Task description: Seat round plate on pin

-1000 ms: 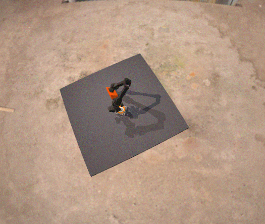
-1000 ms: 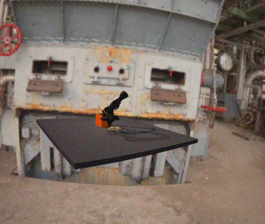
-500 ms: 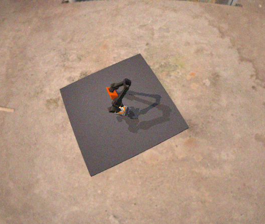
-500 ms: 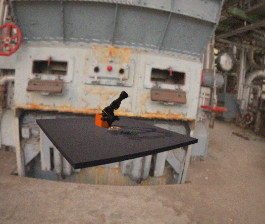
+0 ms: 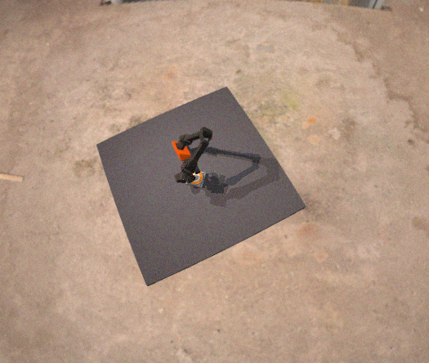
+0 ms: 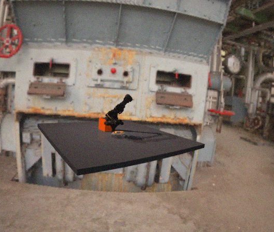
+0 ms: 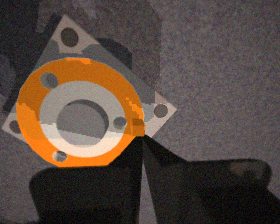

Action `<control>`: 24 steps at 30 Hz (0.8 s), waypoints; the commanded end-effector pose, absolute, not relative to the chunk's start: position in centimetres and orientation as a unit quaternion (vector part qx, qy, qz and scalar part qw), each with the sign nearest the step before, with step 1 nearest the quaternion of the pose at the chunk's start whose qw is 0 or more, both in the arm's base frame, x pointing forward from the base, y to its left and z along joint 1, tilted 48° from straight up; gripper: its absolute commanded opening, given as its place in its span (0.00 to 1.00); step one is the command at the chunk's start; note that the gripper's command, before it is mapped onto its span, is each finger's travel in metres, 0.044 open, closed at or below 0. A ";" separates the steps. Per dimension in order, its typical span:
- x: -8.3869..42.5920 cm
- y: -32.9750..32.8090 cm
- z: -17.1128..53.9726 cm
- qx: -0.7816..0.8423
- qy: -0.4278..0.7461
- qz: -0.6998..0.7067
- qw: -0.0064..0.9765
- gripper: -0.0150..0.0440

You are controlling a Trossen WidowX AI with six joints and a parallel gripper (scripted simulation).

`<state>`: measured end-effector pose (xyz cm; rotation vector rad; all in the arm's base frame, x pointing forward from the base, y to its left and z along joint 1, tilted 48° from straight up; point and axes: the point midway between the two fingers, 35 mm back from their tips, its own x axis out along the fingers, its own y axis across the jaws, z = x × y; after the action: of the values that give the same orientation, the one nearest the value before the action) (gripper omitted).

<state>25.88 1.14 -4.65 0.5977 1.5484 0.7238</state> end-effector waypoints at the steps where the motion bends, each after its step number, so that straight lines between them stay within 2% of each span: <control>1: 26.6 1.2 -4.7 0.255 0.666 0.317 0.625 0.25; 24: 27.2 1.2 -4.7 0.254 0.666 0.317 0.625 0.25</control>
<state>26.50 1.14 -4.77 0.5963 1.5487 0.7244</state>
